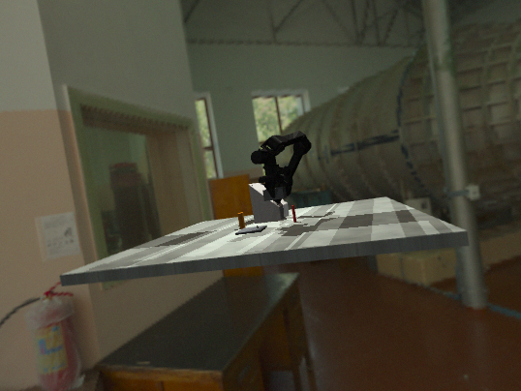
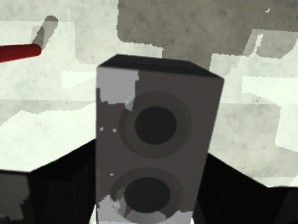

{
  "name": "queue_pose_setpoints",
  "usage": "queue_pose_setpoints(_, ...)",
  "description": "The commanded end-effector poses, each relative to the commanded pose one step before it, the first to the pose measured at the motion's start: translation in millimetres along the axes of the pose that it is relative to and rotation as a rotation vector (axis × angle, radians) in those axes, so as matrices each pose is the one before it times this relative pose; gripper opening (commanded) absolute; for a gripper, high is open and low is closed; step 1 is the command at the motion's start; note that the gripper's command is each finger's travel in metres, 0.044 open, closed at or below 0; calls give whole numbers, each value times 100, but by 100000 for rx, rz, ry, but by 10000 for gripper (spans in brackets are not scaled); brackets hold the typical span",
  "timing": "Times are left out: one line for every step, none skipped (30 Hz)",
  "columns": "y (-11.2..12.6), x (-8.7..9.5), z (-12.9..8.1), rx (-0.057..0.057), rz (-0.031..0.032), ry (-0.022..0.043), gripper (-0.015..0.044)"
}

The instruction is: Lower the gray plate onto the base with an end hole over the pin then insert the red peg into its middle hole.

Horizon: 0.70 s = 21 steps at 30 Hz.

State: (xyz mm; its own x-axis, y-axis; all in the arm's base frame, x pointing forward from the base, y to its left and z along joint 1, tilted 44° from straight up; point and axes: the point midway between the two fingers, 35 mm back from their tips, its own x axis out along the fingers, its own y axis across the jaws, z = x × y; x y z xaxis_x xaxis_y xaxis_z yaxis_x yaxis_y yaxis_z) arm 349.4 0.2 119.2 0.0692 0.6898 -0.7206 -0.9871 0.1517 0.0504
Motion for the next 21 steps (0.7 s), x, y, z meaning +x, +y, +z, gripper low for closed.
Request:
queue_pose_setpoints(-302, 785, -1507, 1831, 726, 319, 0)
queue_pose_setpoints(-83, 151, -283, 343, -7, 15, 0)
queue_pose_setpoints(-81, 151, -283, 343, -7, 15, 0)
queue_pose_setpoints(-79, 152, -283, 343, -7, 14, 0)
queue_pose_setpoints(-77, 152, -283, 343, -7, 13, 0)
queue_pose_setpoints(-75, 153, -283, 343, -6, 13, 0)
queue_pose_setpoints(-73, 153, -282, 343, -6, 12, 0)
queue_pose_setpoints(-71, 154, -282, 343, -6, 12, 0)
queue_pose_setpoints(-69, 154, -282, 343, -6, 11, 0)
queue_pose_setpoints(-67, 155, -282, 343, -5, 11, 0)
queue_pose_setpoints(-64, 155, -281, 343, -5, 10, 0)
queue_pose_setpoints(-62, 155, -281, 343, -5, 10, 0)
queue_pose_setpoints(-60, 156, -281, 343, -5, 9, 0)
queue_pose_setpoints(-58, 156, -280, 343, -4, 8, 0)
queue_pose_setpoints(-56, 156, -280, 343, -4, 8, 0)
queue_pose_setpoints(-54, 157, -280, 343, -4, 7, 0)
queue_pose_setpoints(-52, 157, -280, 343, -4, 7, 0)
queue_pose_setpoints(-50, 158, -279, 343, -3, 6, 0)
queue_pose_setpoints(-48, 158, -279, 343, -3, 6, 0)
queue_pose_setpoints(-46, 158, -279, 343, -3, 5, 0)
queue_pose_setpoints(-43, 159, -278, 343, -3, 4, 0)
